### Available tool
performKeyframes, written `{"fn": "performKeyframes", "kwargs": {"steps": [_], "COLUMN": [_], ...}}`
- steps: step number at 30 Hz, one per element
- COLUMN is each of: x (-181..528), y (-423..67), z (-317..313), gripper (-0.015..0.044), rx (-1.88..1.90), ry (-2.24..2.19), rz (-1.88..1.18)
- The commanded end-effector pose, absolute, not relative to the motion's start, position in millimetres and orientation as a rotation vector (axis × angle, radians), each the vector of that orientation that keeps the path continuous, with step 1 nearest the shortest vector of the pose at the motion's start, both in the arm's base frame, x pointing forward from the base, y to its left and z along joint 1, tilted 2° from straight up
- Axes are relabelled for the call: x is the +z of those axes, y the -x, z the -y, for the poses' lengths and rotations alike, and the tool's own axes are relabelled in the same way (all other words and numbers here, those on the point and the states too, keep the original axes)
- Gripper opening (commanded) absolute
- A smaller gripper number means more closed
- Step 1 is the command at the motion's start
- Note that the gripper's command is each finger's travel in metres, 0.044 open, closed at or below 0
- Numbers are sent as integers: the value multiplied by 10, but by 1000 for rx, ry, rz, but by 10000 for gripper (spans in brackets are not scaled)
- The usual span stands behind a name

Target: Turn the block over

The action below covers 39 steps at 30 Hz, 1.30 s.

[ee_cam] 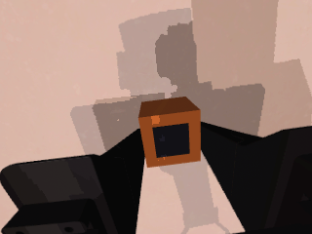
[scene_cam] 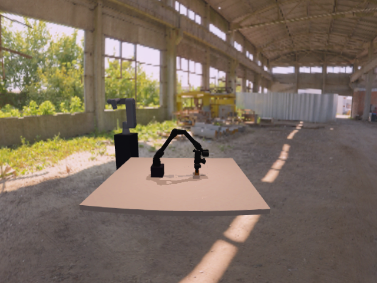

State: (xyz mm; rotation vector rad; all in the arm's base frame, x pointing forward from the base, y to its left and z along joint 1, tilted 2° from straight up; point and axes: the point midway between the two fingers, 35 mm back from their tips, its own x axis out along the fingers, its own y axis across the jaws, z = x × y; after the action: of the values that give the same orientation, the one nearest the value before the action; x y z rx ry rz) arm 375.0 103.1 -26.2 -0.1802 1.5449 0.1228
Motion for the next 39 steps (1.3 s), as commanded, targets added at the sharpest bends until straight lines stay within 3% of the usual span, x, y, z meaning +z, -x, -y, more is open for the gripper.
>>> {"fn": "performKeyframes", "kwargs": {"steps": [1,39], "x": [-27,-121], "y": [-3787,-3757], "z": [-1053,-1047], "gripper": [0,0], "rx": [128,158], "ry": [177,135], "rz": [-1522,-1043]}}
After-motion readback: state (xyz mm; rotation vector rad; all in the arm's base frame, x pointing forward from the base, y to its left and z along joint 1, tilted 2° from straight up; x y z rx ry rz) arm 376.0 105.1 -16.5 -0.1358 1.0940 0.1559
